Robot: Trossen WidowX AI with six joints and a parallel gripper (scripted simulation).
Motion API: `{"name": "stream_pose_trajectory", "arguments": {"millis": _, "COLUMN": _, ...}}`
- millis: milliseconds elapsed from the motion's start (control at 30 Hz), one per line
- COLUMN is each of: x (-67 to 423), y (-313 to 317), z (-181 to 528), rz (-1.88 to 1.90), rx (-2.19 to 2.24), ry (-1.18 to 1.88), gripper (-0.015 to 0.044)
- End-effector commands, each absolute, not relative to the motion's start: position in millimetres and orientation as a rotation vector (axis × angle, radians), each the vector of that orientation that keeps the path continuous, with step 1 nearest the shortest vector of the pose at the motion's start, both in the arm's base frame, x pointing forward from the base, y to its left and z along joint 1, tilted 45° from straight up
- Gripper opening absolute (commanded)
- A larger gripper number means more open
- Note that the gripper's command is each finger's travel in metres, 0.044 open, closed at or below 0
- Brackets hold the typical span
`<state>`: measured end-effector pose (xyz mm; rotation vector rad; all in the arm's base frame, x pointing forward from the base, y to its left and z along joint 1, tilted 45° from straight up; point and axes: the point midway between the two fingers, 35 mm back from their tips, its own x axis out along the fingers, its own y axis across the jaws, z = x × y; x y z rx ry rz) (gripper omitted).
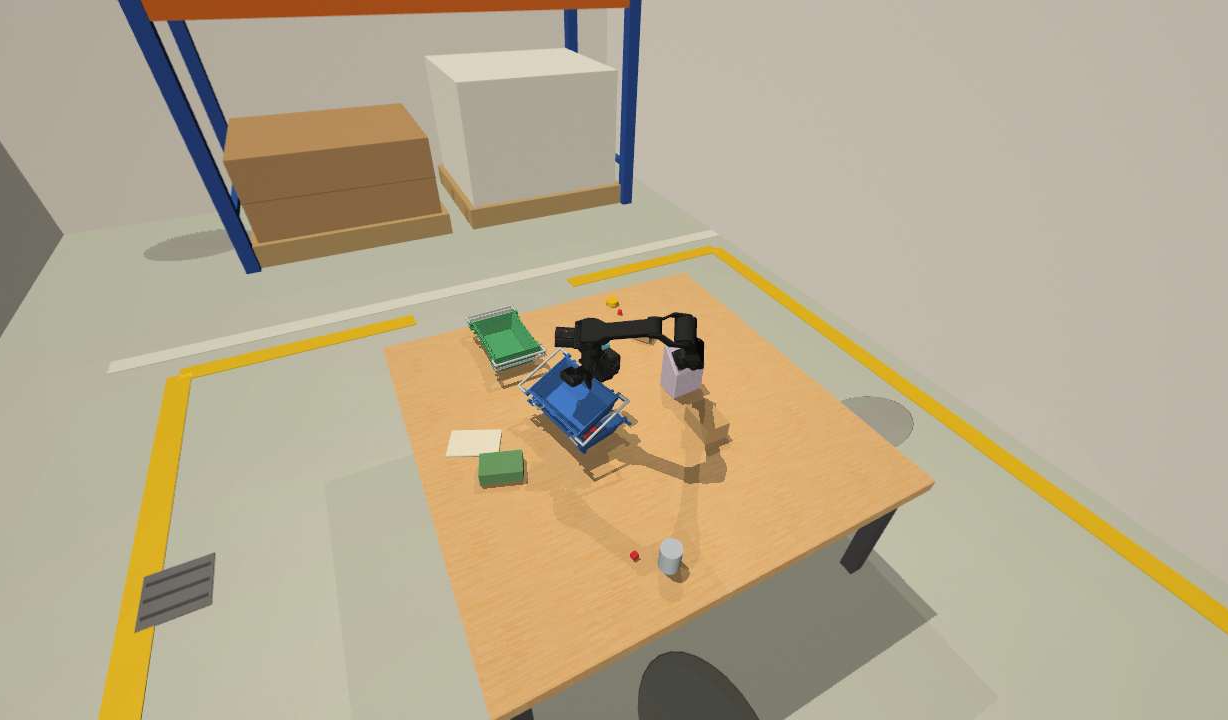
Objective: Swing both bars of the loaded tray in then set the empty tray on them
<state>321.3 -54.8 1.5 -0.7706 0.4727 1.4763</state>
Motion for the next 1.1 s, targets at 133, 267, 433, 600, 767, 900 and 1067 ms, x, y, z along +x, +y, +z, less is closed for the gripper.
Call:
{"name": "stream_pose_trajectory", "arguments": {"millis": 133, "x": 314.9, "y": -49.2, "z": -4.4, "rz": 1.491, "rx": -0.762, "ry": 0.483, "gripper": 0.0}}
{"name": "stream_pose_trajectory", "arguments": {"millis": 267, "x": 314.5, "y": -48.8, "z": -5.0, "rz": 1.491, "rx": -0.762, "ry": 0.483, "gripper": 0.0}}
{"name": "stream_pose_trajectory", "arguments": {"millis": 433, "x": 312.0, "y": -45.8, "z": -8.8, "rz": 1.491, "rx": -0.762, "ry": 0.483, "gripper": 0.0}}
{"name": "stream_pose_trajectory", "arguments": {"millis": 600, "x": 311.5, "y": -45.2, "z": -9.7, "rz": 1.491, "rx": -0.762, "ry": 0.483, "gripper": 0.0}}
{"name": "stream_pose_trajectory", "arguments": {"millis": 767, "x": 311.5, "y": -45.2, "z": -9.7, "rz": 1.491, "rx": -0.762, "ry": 0.483, "gripper": 0.0}}
{"name": "stream_pose_trajectory", "arguments": {"millis": 900, "x": 311.5, "y": -45.2, "z": -9.7, "rz": 1.491, "rx": -0.762, "ry": 0.483, "gripper": 0.0}}
{"name": "stream_pose_trajectory", "arguments": {"millis": 1067, "x": 311.5, "y": -45.2, "z": -9.7, "rz": 1.491, "rx": -0.762, "ry": 0.483, "gripper": 0.0}}
